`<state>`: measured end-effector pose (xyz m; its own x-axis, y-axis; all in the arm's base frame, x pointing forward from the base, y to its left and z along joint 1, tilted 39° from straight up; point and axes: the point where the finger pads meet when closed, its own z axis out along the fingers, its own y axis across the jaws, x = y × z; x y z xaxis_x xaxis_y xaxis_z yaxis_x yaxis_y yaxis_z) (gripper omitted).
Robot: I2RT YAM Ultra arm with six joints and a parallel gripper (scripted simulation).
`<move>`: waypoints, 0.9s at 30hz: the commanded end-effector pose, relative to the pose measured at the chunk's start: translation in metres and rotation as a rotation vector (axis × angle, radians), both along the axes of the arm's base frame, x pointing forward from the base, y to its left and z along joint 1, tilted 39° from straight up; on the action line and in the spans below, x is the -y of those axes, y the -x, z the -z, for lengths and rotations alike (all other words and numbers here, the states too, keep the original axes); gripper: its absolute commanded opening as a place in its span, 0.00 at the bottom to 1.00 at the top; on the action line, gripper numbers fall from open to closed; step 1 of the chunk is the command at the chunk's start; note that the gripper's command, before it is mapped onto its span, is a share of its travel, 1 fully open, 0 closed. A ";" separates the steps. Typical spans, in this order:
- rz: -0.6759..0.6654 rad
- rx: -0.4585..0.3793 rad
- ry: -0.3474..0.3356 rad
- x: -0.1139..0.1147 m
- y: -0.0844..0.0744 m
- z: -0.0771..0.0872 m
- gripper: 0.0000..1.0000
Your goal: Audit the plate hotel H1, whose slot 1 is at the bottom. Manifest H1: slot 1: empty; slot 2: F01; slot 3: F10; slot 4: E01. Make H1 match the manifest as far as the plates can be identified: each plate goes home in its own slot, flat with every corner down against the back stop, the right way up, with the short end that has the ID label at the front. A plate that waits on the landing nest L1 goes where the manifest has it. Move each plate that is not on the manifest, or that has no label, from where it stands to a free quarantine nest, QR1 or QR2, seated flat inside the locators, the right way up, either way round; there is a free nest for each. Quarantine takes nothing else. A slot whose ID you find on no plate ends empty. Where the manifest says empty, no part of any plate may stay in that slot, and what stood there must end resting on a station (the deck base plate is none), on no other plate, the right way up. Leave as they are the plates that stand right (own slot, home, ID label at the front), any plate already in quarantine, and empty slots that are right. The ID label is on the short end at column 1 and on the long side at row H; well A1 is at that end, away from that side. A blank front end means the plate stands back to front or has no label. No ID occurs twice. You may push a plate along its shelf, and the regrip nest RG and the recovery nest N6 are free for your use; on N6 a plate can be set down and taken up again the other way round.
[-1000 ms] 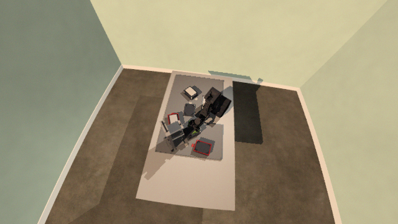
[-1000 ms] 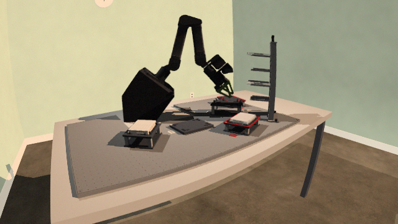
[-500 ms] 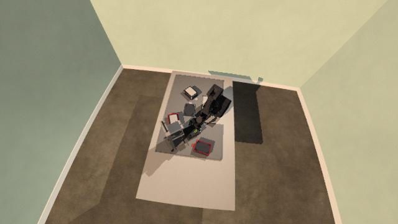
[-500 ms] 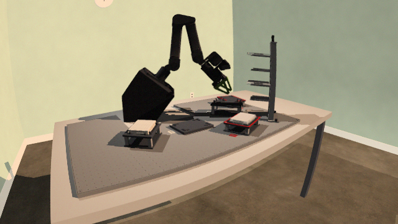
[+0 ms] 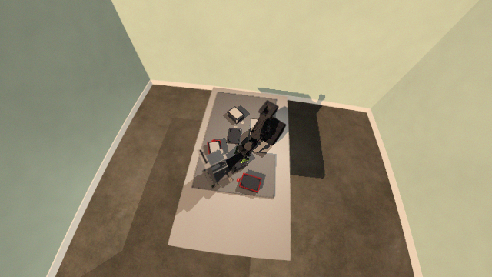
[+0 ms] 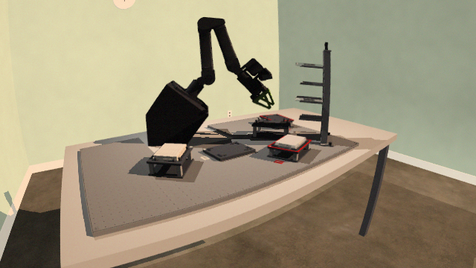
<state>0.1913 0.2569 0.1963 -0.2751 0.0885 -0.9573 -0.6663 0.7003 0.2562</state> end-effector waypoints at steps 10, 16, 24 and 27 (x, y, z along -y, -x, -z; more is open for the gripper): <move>0.014 -0.011 0.012 0.018 0.014 0.004 1.00; 0.014 -0.011 0.017 0.022 0.018 0.006 1.00; 0.014 0.006 -0.023 0.029 0.022 -0.027 1.00; 0.014 0.006 -0.023 0.032 0.023 -0.032 1.00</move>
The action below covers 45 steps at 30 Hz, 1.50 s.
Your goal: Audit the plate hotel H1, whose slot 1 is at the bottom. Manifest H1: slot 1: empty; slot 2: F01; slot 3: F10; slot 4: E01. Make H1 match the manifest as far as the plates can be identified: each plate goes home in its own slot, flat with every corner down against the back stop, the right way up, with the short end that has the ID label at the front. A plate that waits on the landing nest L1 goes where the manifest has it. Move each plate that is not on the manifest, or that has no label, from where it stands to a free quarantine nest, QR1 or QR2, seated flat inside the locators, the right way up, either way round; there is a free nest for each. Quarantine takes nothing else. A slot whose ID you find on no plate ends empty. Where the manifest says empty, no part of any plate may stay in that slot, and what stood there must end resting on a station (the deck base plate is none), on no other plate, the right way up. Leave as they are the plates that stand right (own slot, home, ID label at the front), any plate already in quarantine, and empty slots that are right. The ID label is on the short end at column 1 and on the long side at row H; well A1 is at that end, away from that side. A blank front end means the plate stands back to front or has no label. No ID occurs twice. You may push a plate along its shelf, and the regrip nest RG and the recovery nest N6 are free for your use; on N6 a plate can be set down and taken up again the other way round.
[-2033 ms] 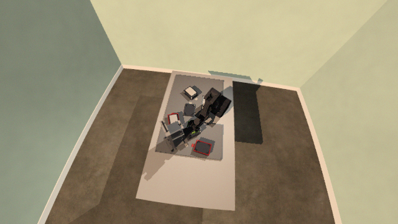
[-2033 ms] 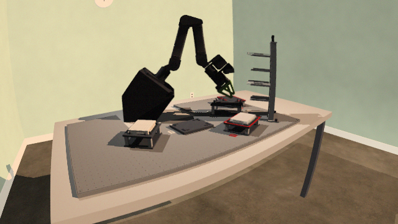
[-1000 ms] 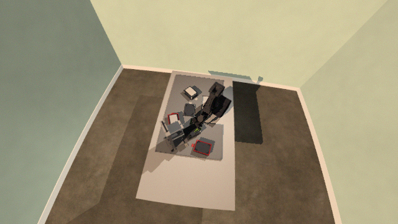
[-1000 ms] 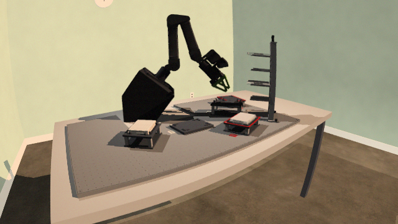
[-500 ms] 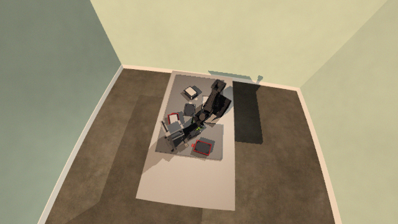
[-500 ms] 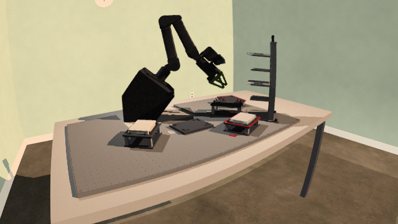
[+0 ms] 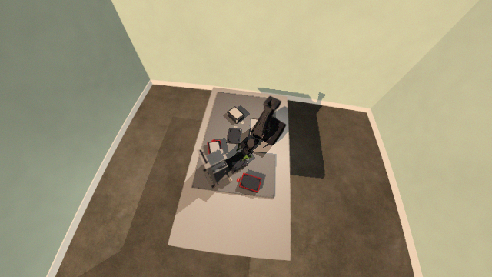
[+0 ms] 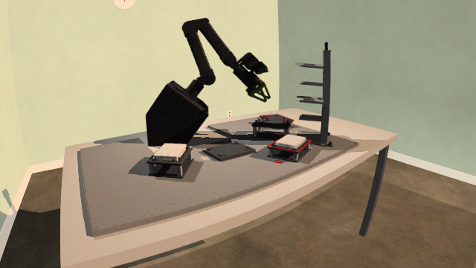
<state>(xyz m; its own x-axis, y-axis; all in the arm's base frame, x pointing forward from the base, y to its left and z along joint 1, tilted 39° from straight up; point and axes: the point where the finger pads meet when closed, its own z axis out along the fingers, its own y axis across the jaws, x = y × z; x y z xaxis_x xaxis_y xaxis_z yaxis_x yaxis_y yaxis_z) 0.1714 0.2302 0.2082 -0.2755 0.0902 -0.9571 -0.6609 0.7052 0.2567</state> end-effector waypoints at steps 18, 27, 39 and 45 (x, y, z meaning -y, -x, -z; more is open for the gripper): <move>0.006 0.006 -0.024 0.029 0.016 -0.050 1.00; 0.006 0.005 -0.024 0.044 0.023 -0.068 1.00; 0.013 -0.005 0.022 0.060 0.011 -0.047 1.00; 0.013 -0.006 0.020 0.075 -0.001 -0.041 1.00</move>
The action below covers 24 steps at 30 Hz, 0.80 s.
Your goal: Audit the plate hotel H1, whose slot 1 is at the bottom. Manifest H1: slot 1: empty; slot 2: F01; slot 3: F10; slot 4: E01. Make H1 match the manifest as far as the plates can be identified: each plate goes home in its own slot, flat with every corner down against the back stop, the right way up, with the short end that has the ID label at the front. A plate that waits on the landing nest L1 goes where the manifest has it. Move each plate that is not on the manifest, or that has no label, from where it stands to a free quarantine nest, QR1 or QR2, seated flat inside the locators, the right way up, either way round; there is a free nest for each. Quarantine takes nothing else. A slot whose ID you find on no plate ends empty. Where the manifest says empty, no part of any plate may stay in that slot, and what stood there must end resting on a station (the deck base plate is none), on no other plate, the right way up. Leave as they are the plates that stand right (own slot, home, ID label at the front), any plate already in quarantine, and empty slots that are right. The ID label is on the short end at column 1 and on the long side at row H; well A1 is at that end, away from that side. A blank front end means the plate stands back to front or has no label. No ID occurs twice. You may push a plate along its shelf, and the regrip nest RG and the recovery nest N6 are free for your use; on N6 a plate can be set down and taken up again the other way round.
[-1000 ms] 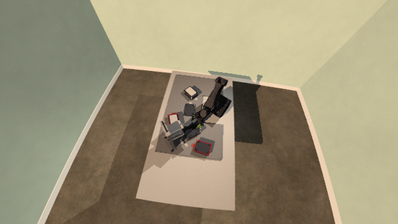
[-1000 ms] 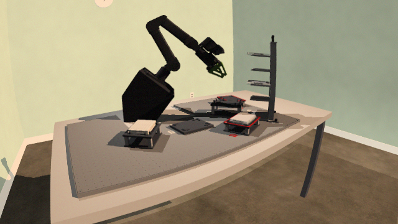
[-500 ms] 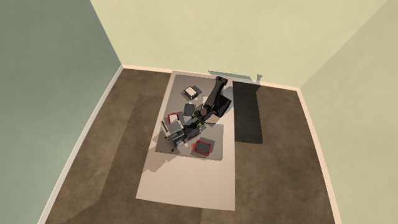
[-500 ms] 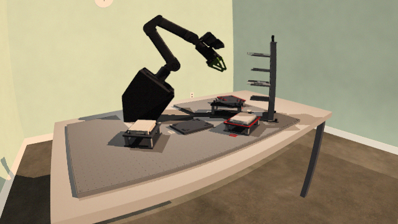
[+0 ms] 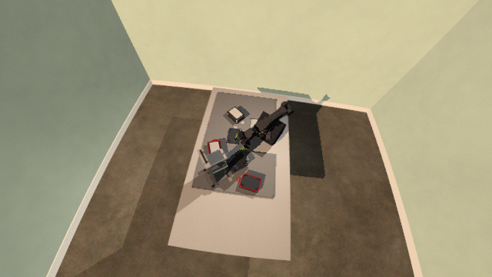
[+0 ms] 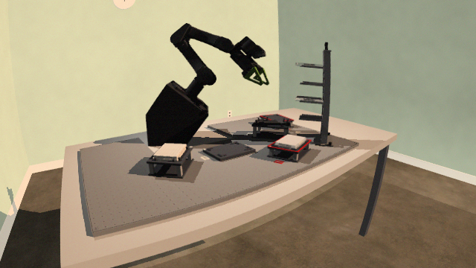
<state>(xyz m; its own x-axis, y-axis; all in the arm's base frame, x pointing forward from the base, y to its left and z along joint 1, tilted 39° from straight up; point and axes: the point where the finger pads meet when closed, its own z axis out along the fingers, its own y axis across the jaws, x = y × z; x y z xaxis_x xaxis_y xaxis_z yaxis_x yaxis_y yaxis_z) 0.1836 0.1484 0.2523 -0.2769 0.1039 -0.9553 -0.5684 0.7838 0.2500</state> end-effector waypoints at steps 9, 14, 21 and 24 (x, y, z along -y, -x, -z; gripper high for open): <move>-0.107 0.012 -0.003 0.009 -0.006 0.004 1.00; -0.107 -0.007 -0.004 0.022 -0.017 0.017 1.00; -0.107 -0.006 -0.008 0.040 -0.030 0.024 1.00; -0.107 -0.006 -0.009 0.043 -0.032 0.025 1.00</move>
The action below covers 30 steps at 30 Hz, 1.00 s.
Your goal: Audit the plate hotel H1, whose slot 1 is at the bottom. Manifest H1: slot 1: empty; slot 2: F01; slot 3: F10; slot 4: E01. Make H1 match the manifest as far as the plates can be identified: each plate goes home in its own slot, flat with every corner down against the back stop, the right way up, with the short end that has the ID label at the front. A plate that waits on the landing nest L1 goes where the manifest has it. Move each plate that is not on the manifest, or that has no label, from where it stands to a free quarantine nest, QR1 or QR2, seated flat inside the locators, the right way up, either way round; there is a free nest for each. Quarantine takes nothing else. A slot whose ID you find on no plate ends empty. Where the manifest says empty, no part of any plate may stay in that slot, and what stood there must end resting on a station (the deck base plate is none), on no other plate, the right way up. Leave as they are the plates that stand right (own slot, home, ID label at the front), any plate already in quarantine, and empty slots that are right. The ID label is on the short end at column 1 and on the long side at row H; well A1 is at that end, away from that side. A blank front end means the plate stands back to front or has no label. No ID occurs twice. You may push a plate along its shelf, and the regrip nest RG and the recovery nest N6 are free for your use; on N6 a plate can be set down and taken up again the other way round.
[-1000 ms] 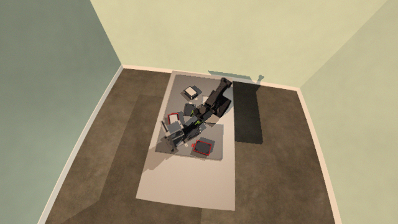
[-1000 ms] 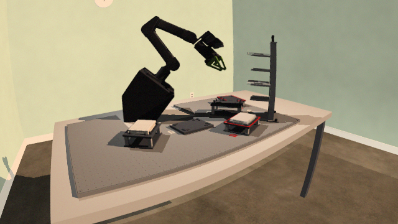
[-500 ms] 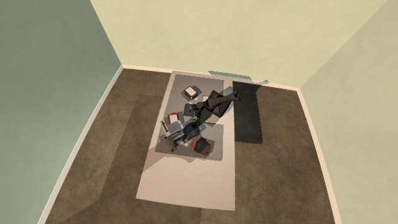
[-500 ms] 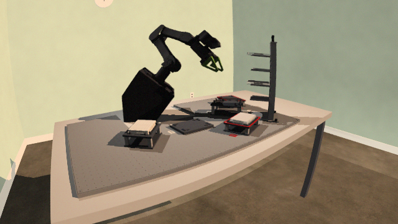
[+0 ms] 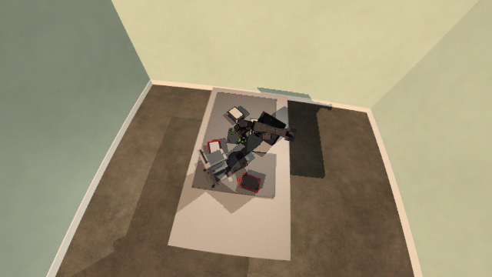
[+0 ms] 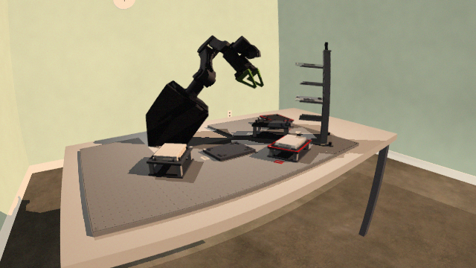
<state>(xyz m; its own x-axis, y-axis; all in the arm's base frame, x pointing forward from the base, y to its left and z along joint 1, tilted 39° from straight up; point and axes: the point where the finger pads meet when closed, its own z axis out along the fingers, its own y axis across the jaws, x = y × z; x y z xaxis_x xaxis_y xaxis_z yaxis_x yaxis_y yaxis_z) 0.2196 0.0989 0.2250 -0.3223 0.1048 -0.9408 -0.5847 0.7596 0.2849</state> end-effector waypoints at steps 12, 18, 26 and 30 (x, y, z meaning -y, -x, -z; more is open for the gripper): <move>0.064 -0.083 -0.069 0.026 -0.007 0.019 1.00; 0.121 -0.068 -0.068 0.037 -0.010 0.009 1.00; 0.233 -0.189 -0.126 0.061 -0.019 0.038 1.00; 0.286 -0.227 -0.147 0.072 -0.022 0.045 1.00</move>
<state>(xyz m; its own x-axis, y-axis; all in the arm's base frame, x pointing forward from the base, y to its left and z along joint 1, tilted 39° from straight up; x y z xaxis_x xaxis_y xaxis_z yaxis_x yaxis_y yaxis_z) 0.2401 0.0371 0.1963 -0.4188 0.2932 -0.8595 -0.3430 0.8253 0.4486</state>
